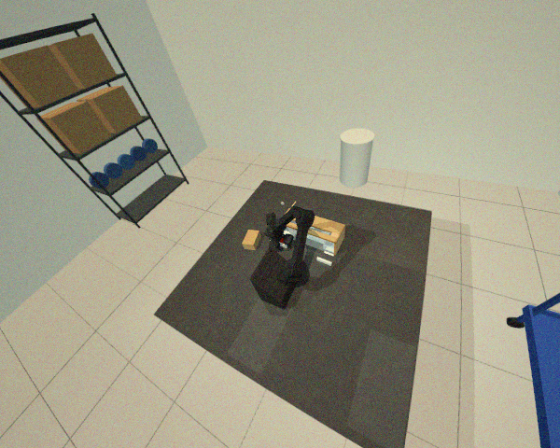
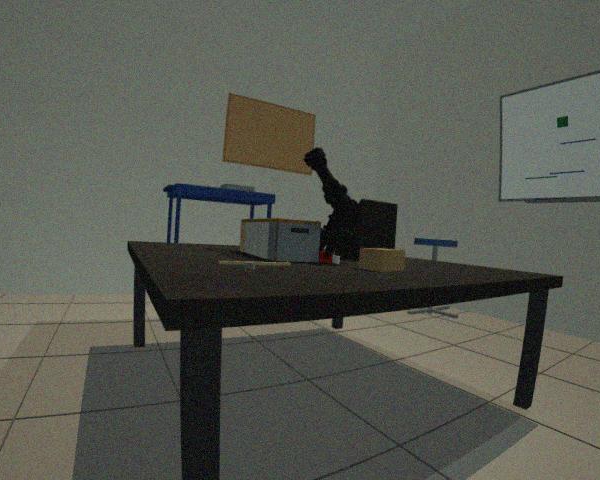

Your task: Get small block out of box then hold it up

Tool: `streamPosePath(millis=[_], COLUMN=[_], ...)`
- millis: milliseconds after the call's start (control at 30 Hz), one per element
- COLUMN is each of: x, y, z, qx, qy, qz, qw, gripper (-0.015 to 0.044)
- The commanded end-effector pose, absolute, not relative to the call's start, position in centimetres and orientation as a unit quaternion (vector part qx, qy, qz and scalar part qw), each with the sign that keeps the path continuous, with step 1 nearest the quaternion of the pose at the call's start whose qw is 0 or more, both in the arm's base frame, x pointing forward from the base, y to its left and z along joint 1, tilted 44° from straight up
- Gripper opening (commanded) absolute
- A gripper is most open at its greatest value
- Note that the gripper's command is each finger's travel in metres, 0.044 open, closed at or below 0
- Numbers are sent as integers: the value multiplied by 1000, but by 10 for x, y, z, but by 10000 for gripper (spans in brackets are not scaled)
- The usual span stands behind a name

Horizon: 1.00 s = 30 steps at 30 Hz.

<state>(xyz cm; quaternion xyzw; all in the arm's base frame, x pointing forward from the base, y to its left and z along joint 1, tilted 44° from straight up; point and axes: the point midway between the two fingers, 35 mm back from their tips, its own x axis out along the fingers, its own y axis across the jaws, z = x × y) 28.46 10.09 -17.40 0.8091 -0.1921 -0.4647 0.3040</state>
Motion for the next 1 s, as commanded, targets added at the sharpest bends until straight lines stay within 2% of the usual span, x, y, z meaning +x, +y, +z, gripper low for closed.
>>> streamPosePath(millis=[0,167,300,400,967], x=[282,282,282,284,278], y=[96,96,96,105,142], z=[-177,-177,-177,-171,-131], qx=[805,805,805,816,808], qy=[-194,-194,-194,-193,-192], qz=[-467,-467,-467,-457,-467], qw=[310,310,310,296,305], gripper=[232,101,75,0,0])
